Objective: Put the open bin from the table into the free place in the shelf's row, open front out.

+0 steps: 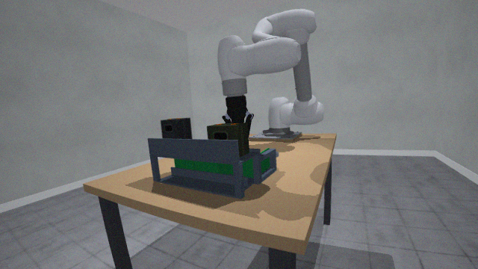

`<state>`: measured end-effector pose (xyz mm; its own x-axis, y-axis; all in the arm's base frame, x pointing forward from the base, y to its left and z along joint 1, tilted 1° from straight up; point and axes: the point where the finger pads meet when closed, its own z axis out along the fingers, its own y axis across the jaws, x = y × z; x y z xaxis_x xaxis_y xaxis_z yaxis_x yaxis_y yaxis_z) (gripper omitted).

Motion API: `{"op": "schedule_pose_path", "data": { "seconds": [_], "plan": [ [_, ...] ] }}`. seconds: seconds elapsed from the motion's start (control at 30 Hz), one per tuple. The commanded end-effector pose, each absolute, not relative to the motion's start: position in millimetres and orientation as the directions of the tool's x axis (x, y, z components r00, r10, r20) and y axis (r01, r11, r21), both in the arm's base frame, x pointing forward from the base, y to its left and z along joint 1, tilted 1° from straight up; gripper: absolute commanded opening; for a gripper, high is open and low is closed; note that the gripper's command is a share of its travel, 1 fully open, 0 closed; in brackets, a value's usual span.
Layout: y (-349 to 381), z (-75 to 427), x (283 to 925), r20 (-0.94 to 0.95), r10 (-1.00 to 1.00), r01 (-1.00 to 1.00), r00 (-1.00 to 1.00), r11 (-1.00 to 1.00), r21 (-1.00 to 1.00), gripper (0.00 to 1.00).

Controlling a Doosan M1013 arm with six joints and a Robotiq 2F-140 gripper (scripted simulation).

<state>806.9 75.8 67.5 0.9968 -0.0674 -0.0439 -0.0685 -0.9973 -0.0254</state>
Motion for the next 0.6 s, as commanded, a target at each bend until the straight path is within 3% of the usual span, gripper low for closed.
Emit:
{"op": "schedule_pose_path", "data": {
  "seconds": [0.0,0.3,0.33,0.57],
  "plan": [
    [75.8,67.7,806.9,-0.044,-0.067,-0.069,0.997,-0.997,-0.026,0.00],
    [75.8,67.7,806.9,-0.044,-0.067,-0.069,0.997,-0.997,-0.026,0.00],
    [75.8,67.7,806.9,-0.044,-0.067,-0.069,0.997,-0.997,-0.026,0.06],
    [75.8,67.7,806.9,-0.044,-0.067,-0.069,0.997,-0.997,-0.026,0.06]
  ]
}}
